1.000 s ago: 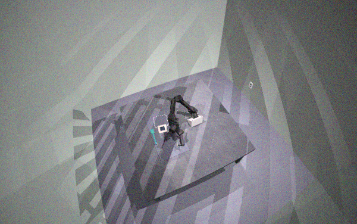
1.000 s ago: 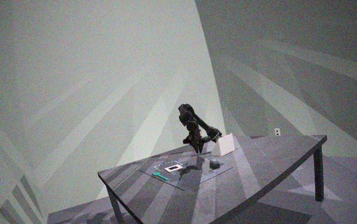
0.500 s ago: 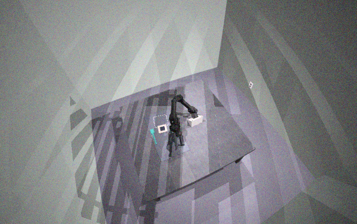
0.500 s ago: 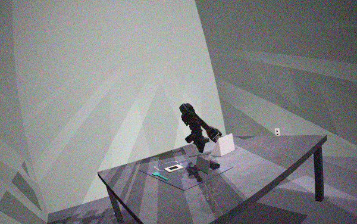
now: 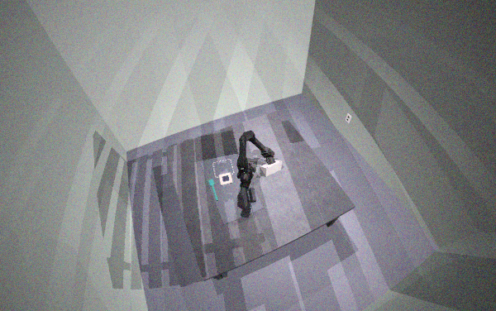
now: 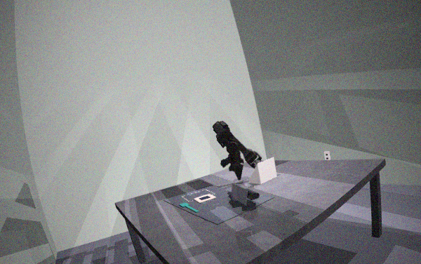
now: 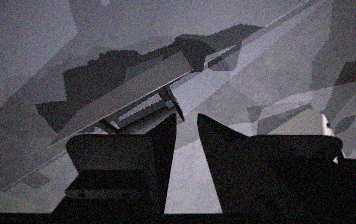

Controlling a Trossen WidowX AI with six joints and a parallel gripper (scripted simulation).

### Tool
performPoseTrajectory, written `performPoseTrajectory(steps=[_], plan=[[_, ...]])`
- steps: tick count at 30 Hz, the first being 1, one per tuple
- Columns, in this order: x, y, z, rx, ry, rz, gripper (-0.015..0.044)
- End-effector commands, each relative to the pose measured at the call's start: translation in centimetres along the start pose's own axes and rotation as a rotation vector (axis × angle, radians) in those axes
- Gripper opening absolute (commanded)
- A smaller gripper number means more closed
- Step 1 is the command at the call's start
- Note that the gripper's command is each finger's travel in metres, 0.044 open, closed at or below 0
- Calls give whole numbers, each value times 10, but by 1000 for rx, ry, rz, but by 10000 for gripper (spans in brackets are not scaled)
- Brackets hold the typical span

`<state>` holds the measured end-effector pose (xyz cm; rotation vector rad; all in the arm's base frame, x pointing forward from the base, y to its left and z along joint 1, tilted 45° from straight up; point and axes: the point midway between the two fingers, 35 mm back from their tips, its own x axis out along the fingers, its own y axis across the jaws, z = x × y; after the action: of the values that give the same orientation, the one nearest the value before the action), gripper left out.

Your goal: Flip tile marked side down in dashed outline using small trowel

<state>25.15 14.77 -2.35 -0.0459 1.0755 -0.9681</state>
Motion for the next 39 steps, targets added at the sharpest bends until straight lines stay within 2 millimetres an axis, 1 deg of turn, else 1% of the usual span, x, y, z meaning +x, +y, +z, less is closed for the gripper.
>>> performPoseTrajectory(steps=[1,27,29,39], plan=[[2,-4,-5,163,4,-5,100],[6,-22,-23,1057,-2,-11,100],[6,-22,-24,1080,-3,-11,100],[8,-20,-21,1080,-2,-11,100]])
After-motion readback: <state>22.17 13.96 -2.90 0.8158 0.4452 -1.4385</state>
